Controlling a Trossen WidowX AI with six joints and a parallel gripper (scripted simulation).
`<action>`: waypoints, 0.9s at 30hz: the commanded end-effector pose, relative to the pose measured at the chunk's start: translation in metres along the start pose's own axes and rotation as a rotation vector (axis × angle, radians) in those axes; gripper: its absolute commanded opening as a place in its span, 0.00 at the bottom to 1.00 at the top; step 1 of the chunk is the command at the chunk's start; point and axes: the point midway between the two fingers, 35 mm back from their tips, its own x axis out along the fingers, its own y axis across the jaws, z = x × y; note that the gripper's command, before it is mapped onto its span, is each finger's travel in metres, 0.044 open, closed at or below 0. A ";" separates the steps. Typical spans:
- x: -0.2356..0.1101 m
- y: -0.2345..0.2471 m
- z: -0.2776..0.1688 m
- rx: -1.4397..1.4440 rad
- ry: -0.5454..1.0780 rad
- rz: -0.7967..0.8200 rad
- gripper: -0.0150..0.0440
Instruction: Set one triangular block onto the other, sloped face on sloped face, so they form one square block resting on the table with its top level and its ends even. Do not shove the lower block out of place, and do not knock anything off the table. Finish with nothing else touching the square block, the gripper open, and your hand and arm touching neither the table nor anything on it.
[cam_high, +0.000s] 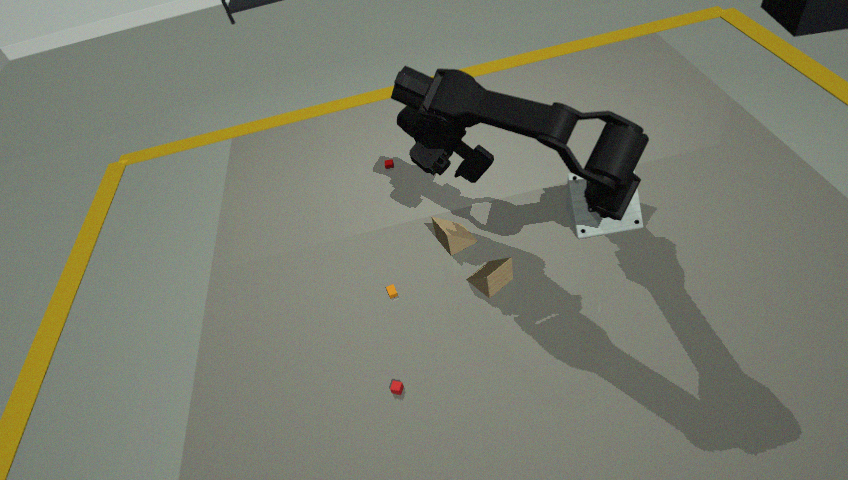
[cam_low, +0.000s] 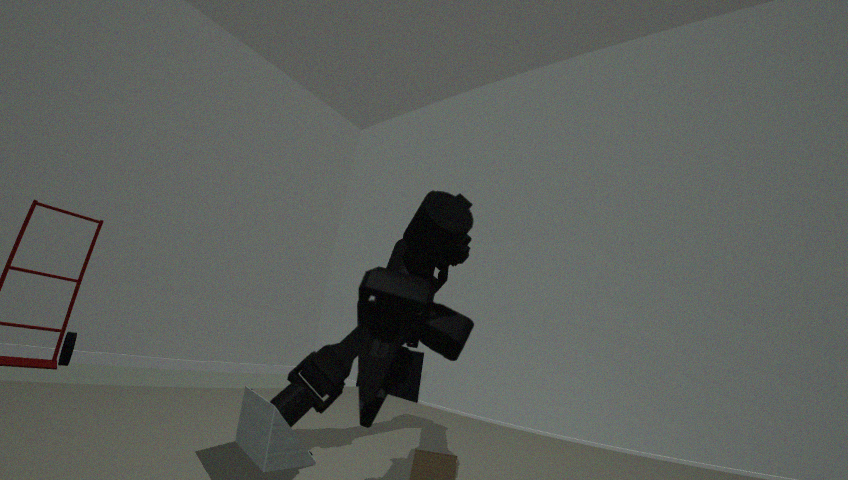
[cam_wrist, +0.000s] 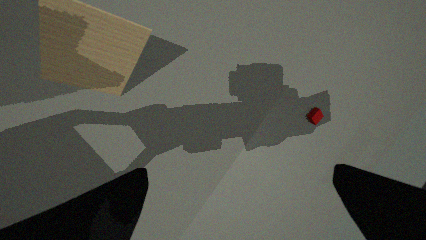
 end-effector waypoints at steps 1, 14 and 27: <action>0.018 0.048 0.059 0.328 -0.049 0.454 1.00; 0.019 0.051 0.065 0.359 -0.046 0.491 1.00; 0.035 0.057 0.066 0.360 -0.046 0.489 1.00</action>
